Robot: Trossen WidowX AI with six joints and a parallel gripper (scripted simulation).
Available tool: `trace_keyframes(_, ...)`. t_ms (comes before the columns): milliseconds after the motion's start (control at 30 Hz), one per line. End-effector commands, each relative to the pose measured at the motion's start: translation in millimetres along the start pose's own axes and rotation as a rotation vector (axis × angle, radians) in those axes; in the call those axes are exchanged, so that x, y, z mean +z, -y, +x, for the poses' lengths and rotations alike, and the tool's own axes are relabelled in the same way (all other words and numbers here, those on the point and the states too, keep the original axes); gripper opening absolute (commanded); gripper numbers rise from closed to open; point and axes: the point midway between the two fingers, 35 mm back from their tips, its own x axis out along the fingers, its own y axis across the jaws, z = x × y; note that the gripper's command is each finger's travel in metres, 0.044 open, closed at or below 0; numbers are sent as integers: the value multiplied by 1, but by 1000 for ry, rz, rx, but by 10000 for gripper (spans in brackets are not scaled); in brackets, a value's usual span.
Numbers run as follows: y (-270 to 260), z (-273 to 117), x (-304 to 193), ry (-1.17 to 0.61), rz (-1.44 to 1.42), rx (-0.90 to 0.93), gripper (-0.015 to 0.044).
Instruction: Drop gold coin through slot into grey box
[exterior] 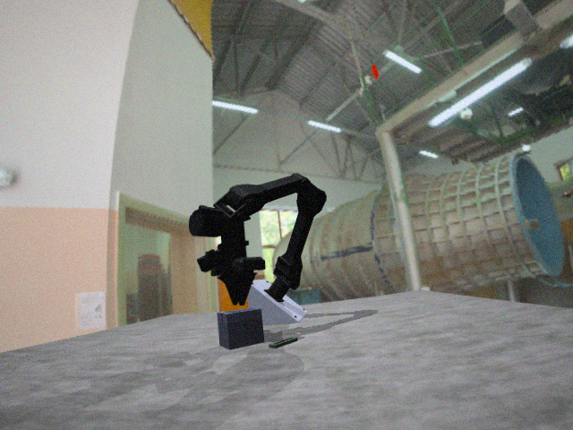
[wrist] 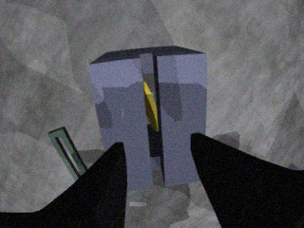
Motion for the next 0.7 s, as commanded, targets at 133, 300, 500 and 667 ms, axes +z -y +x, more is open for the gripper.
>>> trace_keyframes(133, 0, -18, 0, 1, -1, -1, 344)
trace_keyframes(300, 0, -40, -1, -2, 2, 0, 440)
trace_keyframes(500, 1, -61, -4, -7, 4, 2, 440)
trace_keyframes(667, 1, -61, -4, -7, 4, 2, 440)
